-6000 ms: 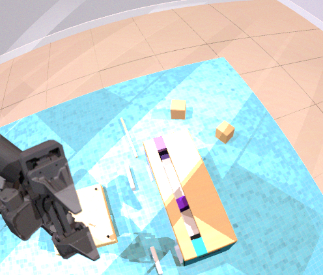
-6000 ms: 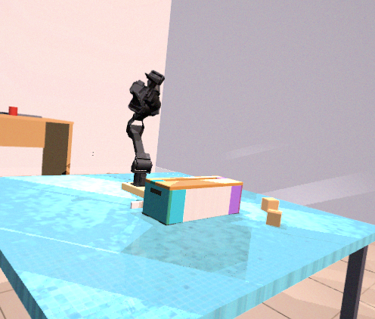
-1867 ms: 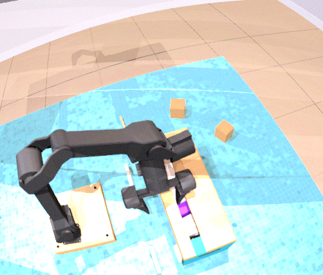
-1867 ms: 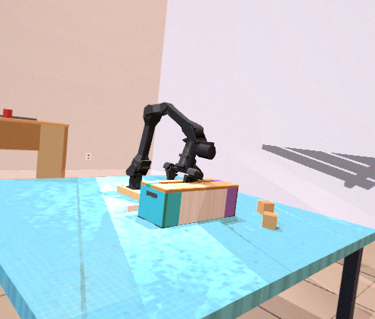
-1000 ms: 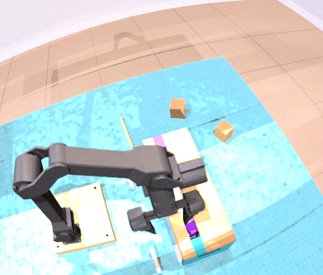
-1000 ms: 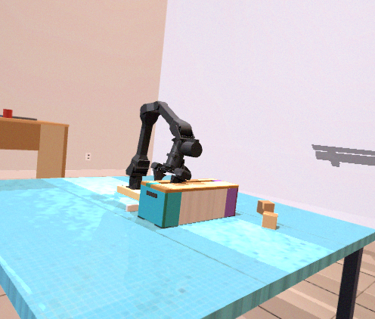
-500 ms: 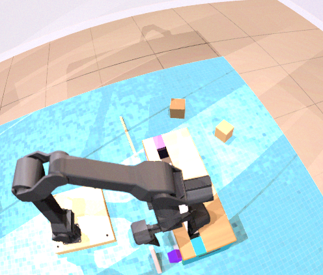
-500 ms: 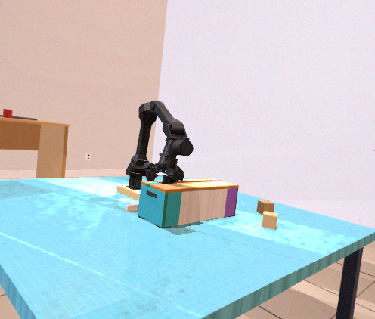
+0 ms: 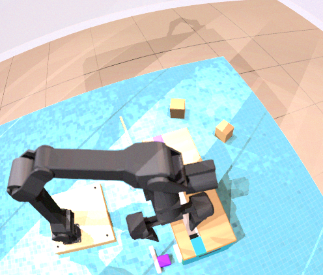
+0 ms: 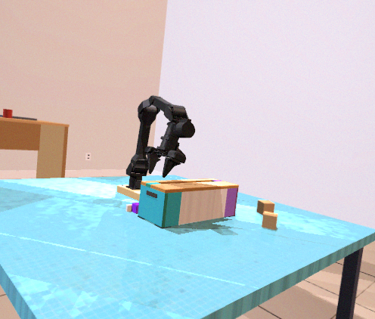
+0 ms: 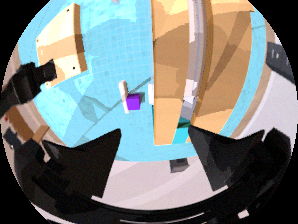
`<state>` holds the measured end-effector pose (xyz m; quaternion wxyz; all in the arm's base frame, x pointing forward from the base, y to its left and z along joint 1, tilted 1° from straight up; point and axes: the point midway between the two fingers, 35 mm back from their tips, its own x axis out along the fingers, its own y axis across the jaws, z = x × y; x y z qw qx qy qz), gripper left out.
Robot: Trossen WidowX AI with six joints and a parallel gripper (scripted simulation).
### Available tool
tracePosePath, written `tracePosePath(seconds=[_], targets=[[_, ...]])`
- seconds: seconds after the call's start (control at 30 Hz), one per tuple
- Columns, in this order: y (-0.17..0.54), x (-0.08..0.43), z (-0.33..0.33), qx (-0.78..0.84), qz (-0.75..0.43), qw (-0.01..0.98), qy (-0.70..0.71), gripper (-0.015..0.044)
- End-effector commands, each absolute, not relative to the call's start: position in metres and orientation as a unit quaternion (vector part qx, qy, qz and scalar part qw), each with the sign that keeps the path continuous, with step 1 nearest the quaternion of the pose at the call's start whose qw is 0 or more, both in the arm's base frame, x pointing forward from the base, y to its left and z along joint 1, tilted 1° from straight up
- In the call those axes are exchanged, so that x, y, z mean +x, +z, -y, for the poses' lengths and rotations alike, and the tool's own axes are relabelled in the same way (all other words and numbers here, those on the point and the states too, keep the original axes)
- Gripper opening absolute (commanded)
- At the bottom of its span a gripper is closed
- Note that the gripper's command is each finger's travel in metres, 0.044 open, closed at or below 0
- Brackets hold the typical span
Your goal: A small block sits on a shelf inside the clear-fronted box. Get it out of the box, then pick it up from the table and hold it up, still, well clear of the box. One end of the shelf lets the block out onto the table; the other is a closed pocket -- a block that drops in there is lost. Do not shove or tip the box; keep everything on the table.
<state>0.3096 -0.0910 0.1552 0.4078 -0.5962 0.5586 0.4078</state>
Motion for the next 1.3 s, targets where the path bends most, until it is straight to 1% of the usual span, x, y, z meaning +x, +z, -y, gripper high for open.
tracePosePath(seconds=[0.0, 0.1, 0.13, 0.37, 0.47, 0.57, 0.73, 0.9, 1.07, 1.27], targets=[[0.156, 0.311, 0.093, -0.594, -0.560, 0.416, 0.400, 0.0374], [0.163, 0.316, 0.106, -0.547, -0.588, 0.502, 0.320, 0.0295], [0.162, 0.315, 0.107, -0.521, -0.600, 0.531, 0.294, 0.0285], [0.161, 0.306, 0.114, -0.289, -0.650, 0.697, 0.093, 0.0285], [0.161, 0.302, 0.117, -0.164, -0.650, 0.742, -0.002, 0.0285], [0.161, 0.298, 0.120, -0.033, -0.635, 0.766, -0.094, 0.0285], [0.161, 0.292, 0.124, 0.180, -0.584, 0.758, -0.230, 0.0285], [0.161, 0.289, 0.125, 0.311, -0.535, 0.723, -0.305, 0.0285], [0.162, 0.285, 0.128, 0.436, -0.476, 0.666, -0.373, 0.0285], [0.163, 0.281, 0.131, 0.568, -0.395, 0.571, -0.441, 0.0285]])
